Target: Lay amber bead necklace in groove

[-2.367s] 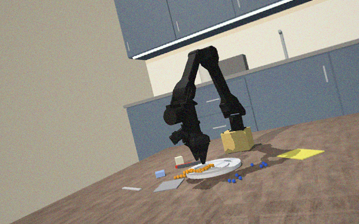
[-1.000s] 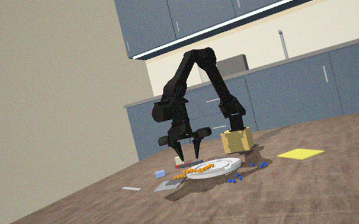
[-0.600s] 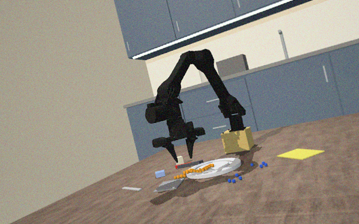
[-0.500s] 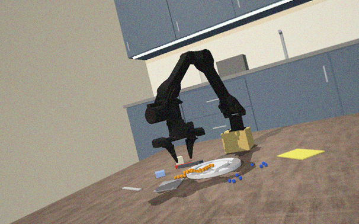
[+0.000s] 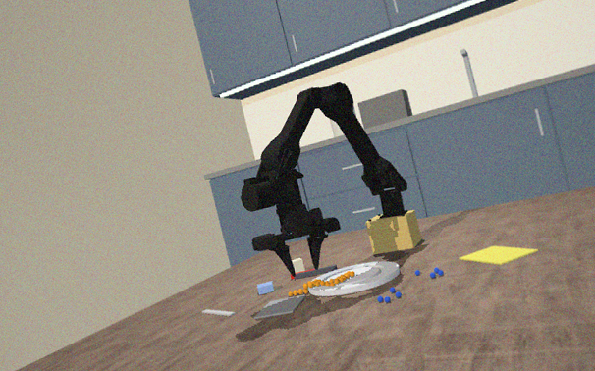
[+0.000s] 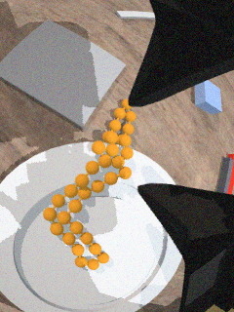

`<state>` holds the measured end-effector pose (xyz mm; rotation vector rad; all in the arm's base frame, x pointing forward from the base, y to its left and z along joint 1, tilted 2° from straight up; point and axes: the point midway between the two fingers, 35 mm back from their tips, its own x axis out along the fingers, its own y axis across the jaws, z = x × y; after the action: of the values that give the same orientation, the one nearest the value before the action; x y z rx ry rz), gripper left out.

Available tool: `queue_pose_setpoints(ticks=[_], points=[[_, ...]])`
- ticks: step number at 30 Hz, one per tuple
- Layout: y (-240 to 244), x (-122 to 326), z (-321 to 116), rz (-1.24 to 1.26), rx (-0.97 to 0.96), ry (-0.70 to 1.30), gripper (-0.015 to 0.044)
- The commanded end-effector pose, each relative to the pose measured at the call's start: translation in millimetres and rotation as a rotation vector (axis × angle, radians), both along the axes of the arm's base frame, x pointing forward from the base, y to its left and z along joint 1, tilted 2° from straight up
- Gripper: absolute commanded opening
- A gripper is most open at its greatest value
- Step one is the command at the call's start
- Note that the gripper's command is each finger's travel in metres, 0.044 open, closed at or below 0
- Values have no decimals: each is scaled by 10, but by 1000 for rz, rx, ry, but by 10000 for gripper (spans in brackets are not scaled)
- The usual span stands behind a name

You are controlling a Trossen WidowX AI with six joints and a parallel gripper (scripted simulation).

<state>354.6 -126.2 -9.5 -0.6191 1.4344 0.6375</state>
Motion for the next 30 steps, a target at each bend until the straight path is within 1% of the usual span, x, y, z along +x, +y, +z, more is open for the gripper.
queue_pose_setpoints(ticks=[1, 14, 20, 29, 30], points=[[7, -13, -69, 1, 2, 8, 250], [19, -32, -273, 5, 4, 17, 250], [19, -34, -283, 5, 4, 17, 250], [17, -21, -257, 2, 4, 11, 14], [17, -21, -257, 2, 4, 11, 0]])
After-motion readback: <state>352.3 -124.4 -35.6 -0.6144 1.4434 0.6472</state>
